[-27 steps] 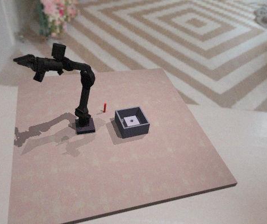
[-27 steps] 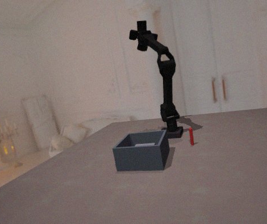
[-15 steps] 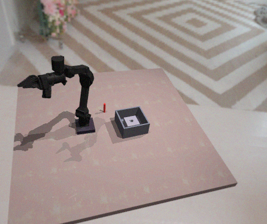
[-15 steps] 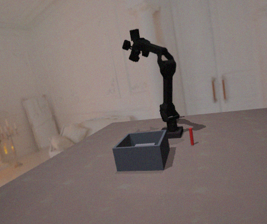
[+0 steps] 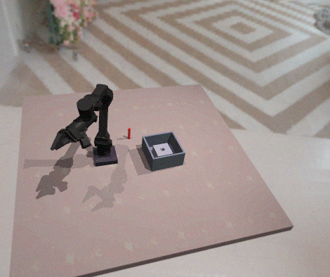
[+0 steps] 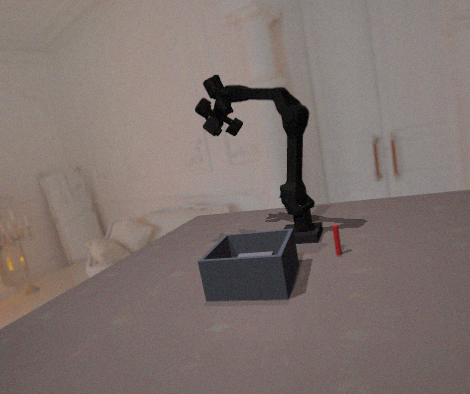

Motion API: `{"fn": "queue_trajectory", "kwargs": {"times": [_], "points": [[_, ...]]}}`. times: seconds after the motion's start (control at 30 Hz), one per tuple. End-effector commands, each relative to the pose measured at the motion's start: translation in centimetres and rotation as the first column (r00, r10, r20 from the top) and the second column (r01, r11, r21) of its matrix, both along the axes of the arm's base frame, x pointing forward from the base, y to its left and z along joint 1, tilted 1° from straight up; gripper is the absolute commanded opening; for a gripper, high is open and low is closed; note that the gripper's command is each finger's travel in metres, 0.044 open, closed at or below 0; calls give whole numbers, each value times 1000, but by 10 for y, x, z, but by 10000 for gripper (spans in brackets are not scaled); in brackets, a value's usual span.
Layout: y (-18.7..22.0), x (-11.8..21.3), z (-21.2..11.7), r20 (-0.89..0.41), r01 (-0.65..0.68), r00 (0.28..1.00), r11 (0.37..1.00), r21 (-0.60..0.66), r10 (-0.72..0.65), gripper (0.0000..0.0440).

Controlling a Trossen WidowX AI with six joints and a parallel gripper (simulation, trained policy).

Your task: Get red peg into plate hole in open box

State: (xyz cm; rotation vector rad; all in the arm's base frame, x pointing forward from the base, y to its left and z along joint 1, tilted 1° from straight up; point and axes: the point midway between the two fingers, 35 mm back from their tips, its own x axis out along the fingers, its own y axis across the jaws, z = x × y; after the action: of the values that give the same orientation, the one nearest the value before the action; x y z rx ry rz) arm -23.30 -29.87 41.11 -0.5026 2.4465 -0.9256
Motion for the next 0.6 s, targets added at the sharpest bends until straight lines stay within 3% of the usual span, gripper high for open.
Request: {"fn": "queue_trajectory", "kwargs": {"times": [0.0,0.3,0.57], "points": [[-13,20,-23,85,-18,996,1000,-12,19,440],[-43,105,-97,363,-49,930,998,-43,61,440],[-42,190,-148,552,-34,832,998,-50,56,440]]}}
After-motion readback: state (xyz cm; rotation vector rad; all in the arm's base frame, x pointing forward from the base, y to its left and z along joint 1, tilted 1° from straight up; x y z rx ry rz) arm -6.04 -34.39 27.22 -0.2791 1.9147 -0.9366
